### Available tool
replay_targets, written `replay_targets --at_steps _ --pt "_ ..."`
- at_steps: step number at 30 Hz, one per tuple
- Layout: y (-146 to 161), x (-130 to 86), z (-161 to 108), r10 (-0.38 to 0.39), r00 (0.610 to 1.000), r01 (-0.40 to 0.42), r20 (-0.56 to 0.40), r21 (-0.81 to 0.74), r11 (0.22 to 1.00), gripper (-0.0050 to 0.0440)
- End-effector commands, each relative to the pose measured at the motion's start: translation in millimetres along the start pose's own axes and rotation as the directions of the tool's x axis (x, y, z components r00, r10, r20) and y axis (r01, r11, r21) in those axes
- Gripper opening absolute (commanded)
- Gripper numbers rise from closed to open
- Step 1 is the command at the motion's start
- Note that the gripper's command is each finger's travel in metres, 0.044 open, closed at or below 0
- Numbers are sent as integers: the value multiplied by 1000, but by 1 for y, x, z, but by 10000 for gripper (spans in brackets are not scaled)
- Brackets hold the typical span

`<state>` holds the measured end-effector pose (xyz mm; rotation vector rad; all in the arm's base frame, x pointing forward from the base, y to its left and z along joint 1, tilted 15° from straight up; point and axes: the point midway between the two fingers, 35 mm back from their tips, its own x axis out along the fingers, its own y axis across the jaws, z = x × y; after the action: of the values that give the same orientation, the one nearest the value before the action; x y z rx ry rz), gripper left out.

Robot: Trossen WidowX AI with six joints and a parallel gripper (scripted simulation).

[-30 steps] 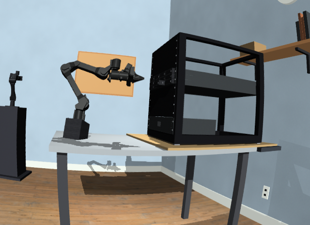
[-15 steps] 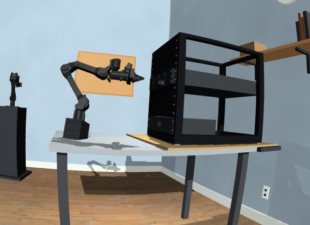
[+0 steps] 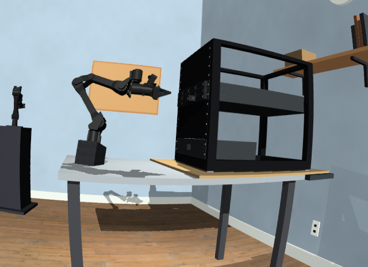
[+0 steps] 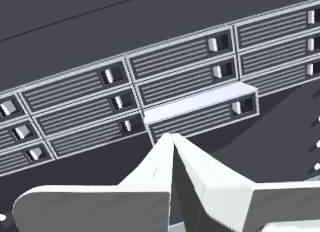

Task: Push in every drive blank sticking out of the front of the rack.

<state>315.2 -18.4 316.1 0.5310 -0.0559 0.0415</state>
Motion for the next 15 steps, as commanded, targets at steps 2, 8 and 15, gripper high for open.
replay_targets --at_steps 2,8,15 --pt "-4 -4 3 19 1000 -20 9 144 989 -50" --pt "-12 -7 5 34 999 -36 11 358 933 -50" --pt "-18 -10 6 47 999 -46 12 523 851 -50"
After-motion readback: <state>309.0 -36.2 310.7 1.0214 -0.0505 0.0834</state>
